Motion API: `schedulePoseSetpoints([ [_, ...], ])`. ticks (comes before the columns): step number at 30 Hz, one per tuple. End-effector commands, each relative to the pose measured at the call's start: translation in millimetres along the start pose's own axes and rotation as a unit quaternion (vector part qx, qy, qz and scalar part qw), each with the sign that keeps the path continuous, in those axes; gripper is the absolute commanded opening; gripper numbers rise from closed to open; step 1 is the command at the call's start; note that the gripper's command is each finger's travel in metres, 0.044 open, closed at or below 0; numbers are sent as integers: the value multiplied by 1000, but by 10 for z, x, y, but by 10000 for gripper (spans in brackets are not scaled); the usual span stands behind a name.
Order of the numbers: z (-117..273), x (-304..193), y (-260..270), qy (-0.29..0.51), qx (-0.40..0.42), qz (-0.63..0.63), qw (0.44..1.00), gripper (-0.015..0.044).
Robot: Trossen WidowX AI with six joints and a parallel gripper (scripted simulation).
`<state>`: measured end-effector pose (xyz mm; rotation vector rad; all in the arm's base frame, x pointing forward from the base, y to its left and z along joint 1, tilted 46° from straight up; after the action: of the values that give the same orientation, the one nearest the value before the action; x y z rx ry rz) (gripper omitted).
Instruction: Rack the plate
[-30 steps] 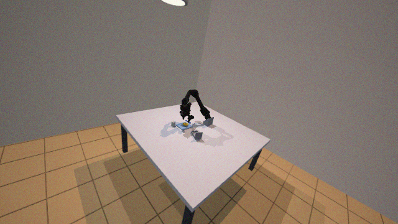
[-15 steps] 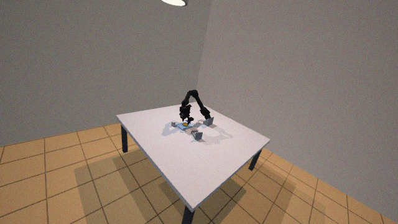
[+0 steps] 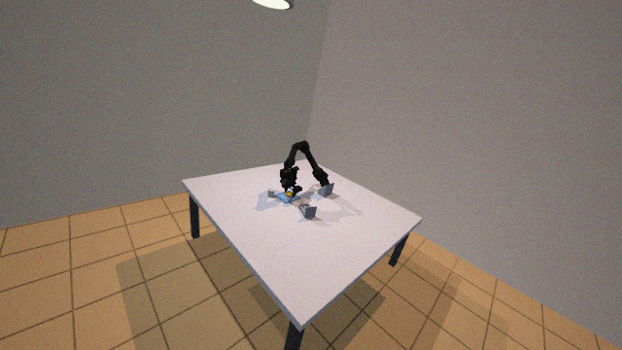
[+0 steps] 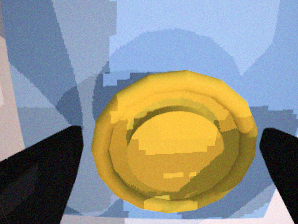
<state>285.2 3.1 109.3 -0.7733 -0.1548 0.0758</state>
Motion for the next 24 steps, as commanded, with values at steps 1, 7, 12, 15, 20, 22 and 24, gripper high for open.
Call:
schedulePoseSetpoints([
  [1,-31,-23,7,2,-3,6,1000,364],
  [7,-31,-23,7,2,-3,6,1000,357],
  [12,-31,-23,7,2,-3,6,1000,324],
  [15,-31,-23,7,2,-3,6,1000,304],
  [20,2,-14,11,1,-2,7,1000,212],
  [22,96,11,21,-2,0,10,1000,159],
  [24,200,33,30,-6,2,14,1000,107],
])
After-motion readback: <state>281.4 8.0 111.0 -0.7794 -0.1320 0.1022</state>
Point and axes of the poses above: the point midway between the two fingers, 35 mm back from their tips, its own z axis back along the fingers, its own y axis across the jaws, x = y × z, the point moved 6 cm from there along z, back along the fingers, and after that the axes turned 7 degrees about -z, right-handed, at the moved point
